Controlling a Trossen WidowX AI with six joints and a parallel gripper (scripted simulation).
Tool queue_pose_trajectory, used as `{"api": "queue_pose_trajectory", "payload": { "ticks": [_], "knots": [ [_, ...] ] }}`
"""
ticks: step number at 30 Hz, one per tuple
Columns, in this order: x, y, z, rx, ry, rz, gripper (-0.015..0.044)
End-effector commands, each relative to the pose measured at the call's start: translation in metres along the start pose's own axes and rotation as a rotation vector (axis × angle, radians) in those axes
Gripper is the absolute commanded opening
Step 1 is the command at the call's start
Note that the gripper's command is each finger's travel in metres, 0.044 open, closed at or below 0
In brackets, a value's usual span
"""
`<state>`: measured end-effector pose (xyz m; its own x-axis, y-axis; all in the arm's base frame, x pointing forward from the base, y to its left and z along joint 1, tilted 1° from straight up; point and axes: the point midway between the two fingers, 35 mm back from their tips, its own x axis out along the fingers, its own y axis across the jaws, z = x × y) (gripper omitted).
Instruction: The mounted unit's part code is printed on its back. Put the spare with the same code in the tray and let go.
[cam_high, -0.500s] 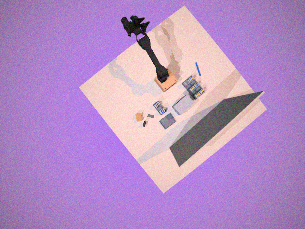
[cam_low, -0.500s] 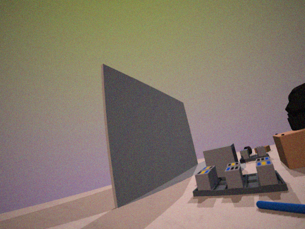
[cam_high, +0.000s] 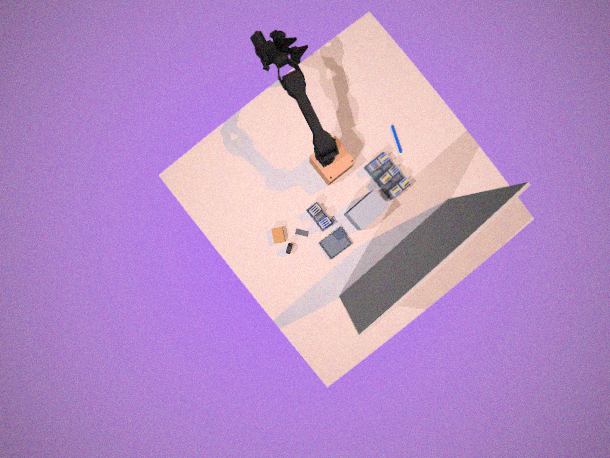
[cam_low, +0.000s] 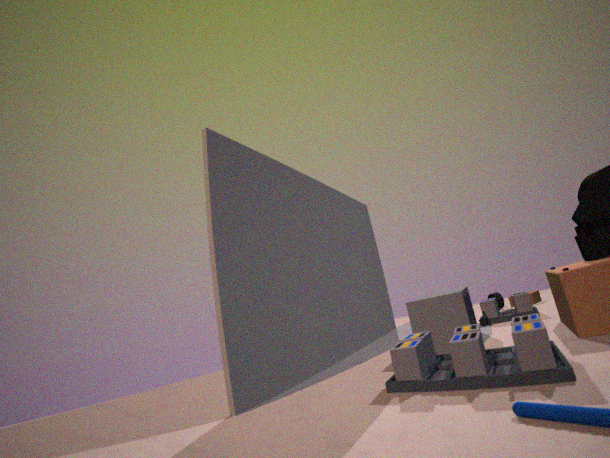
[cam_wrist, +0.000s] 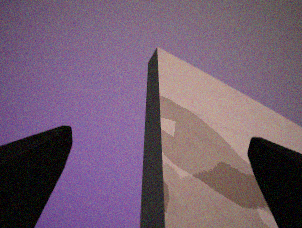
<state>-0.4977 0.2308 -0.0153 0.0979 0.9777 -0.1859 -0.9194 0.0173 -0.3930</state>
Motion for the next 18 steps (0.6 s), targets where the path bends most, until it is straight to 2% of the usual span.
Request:
{"api": "queue_pose_trajectory", "payload": {
  "ticks": [1, 4, 7, 18],
  "knots": [
    [0.063, -0.032, 0.007, -0.002, 0.099, -0.076, 0.044],
    [0.086, -0.049, 0.012, 0.049, 0.167, -0.075, 0.044],
    [0.133, -0.084, 0.013, 0.04, 0.25, -0.137, 0.044],
    [0.244, -0.212, -0.002, 0.046, 0.501, -0.296, 0.044]
  ]
}}
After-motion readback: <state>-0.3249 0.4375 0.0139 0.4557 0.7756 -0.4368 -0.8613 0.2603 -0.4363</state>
